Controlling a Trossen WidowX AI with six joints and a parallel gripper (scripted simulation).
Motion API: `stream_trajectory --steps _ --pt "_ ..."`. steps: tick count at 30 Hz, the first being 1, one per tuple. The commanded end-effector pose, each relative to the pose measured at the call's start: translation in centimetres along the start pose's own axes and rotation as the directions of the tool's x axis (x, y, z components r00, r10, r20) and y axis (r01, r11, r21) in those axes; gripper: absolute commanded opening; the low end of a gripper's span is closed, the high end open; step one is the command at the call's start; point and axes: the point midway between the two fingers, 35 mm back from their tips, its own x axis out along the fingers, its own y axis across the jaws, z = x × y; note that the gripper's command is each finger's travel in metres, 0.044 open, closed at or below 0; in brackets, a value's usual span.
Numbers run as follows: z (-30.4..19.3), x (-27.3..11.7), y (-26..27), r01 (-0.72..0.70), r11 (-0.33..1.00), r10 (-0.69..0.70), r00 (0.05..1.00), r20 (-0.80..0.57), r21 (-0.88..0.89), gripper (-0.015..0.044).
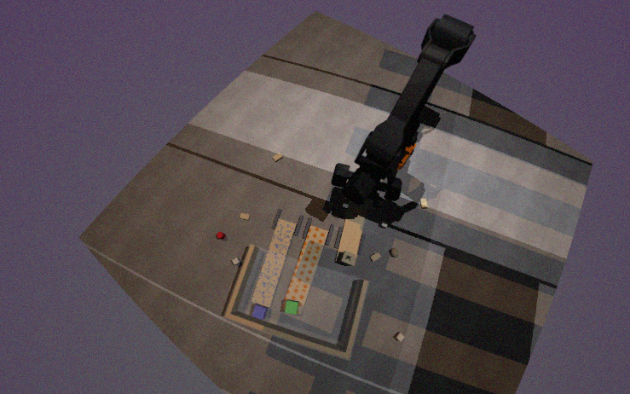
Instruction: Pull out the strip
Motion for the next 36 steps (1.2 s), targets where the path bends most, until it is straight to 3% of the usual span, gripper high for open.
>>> stream_trajectory --steps 1,11,17,21,26,36 --pt "-1.1 0.5 0.3 -0.012 1.0 0.012 0.999 -0.036 -0.001 0.0" --pt "-1.1 0.5 0.3 -0.012 1.0 0.012 0.999 -0.036 -0.001 0.0" --pt "0.3 -4.1 -0.1 -0.011 1.0 0.011 0.999 -0.033 -0.001 0.0" --pt "0.3 -4.2 -0.1 -0.011 1.0 0.011 0.999 -0.035 -0.001 0.0" --pt "2.7 -4.2 0.0 -0.008 0.994 0.012 0.999 -0.032 0.105 0.0131" --pt "6.2 -4.6 0.0 -0.008 0.994 0.012 0.999 -0.03 0.108 0.0394"
